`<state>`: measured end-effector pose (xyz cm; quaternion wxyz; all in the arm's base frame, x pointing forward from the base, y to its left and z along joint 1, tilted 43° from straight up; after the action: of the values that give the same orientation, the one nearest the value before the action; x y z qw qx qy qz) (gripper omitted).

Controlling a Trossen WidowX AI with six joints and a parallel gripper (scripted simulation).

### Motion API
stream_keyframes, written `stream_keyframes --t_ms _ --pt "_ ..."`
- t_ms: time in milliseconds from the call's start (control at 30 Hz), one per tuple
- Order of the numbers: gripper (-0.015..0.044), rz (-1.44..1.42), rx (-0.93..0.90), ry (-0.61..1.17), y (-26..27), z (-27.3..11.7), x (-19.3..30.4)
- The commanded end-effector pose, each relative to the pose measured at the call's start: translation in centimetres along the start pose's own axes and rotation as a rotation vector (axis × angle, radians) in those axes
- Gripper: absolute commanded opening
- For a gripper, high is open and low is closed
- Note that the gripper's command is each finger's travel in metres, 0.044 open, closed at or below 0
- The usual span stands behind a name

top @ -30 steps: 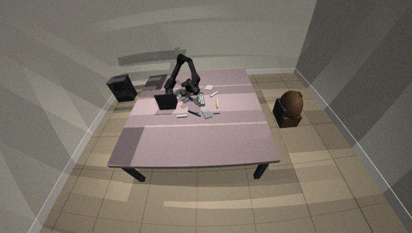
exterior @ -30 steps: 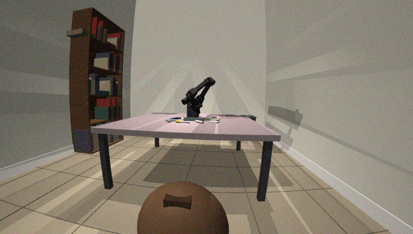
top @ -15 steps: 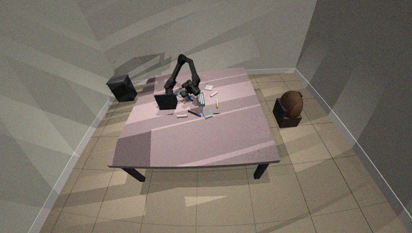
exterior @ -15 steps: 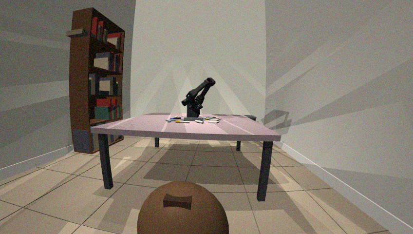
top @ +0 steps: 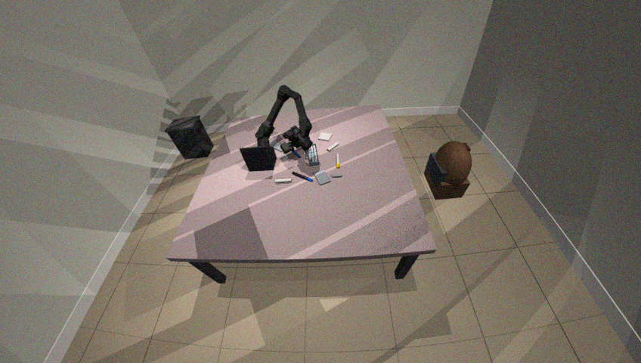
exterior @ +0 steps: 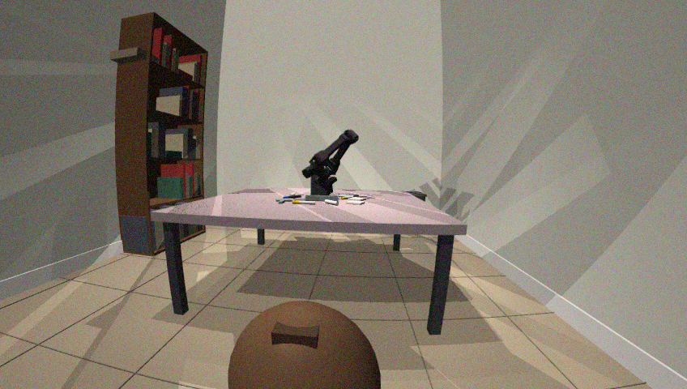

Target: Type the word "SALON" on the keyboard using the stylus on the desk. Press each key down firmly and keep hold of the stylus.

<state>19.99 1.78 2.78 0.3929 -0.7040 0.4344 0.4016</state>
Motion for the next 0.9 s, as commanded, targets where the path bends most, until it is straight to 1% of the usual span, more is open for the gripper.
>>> stream_keyframes --t_ms 0,867 --pt "0.015 0.008 0.002 -0.004 0.0 0.4 0.1" --pt "0.015 0.008 0.002 -0.005 -0.2 2.1 1.0"
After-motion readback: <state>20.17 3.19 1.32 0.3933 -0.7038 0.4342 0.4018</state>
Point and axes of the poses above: the point midway between the two fingers, 35 mm back from their tips, its own z axis out along the fingers, its own y axis across the jaws, x = y × z, the point moved 6 cm from there along -z, back along the fingers, and after that the axes turned 15 degrees about z, right-handed, at the moved point
